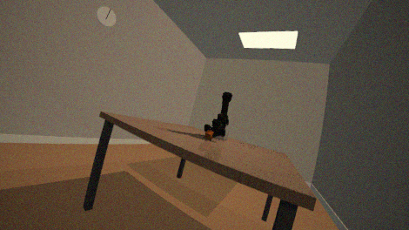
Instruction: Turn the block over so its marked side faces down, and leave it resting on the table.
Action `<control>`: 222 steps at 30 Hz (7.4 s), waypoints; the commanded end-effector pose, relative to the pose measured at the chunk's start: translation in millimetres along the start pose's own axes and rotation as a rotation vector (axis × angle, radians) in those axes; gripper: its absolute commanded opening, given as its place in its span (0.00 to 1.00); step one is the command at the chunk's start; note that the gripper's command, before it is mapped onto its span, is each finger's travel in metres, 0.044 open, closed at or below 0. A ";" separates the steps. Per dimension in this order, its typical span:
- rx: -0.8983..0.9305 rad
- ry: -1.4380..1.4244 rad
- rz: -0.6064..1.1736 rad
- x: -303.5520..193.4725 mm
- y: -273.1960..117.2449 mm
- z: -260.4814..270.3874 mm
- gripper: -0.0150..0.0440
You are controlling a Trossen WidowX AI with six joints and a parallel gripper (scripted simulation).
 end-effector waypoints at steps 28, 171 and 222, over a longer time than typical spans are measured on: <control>-0.005 -0.003 -0.004 0.4 -0.2 -0.3 1.00; 0.231 0.000 1.024 106.1 47.9 -23.5 0.28; 0.091 -0.006 0.408 55.3 22.3 -10.0 0.25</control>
Point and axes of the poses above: the point midway between the two fingers, 35 mm back from their tips, its own y axis out along the fingers, its own z axis across the jaws, x = y × z, the point moved 9 cm from there along -y, back along the fingers, and after that the axes turned 13 degrees about -y, right-handed, at the moved point
